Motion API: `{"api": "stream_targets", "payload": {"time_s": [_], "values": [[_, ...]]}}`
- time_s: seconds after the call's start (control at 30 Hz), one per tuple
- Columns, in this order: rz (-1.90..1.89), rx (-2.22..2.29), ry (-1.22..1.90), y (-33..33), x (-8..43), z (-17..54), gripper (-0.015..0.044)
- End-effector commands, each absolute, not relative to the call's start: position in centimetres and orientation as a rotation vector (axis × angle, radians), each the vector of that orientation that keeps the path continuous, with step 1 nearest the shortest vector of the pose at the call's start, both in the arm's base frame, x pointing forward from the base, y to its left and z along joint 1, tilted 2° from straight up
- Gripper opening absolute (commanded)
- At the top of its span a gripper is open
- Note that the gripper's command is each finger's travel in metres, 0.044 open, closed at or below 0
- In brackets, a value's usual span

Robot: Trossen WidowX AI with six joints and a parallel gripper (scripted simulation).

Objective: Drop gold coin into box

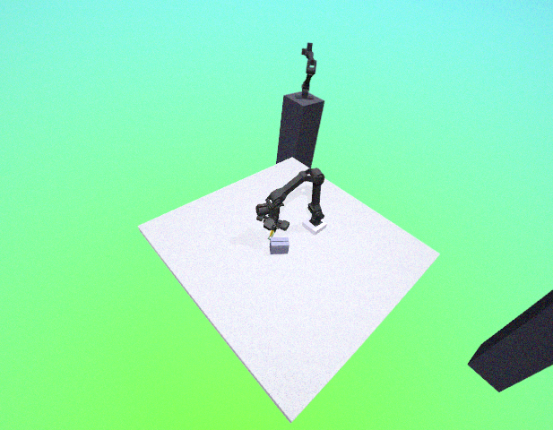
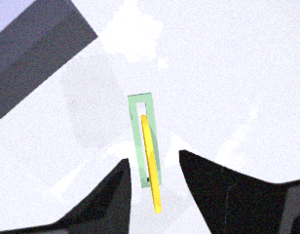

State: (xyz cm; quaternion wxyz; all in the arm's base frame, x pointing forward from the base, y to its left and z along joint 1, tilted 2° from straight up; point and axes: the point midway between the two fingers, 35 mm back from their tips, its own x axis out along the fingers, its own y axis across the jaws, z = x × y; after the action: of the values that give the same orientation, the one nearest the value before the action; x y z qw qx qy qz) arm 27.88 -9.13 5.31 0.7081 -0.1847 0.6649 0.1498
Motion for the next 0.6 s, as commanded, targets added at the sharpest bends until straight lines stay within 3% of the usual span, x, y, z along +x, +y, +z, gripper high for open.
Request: {"api": "stream_targets", "payload": {"time_s": [0.0,0.43,0.57], "values": [[0.341,-0.413,1.489,-9.1,27.7,4.3,0.0161],[0.341,-0.413,1.487,-9.1,27.6,2.6,0.0161],[0.341,-0.413,1.487,-9.1,27.6,2.6,0.0056]]}}
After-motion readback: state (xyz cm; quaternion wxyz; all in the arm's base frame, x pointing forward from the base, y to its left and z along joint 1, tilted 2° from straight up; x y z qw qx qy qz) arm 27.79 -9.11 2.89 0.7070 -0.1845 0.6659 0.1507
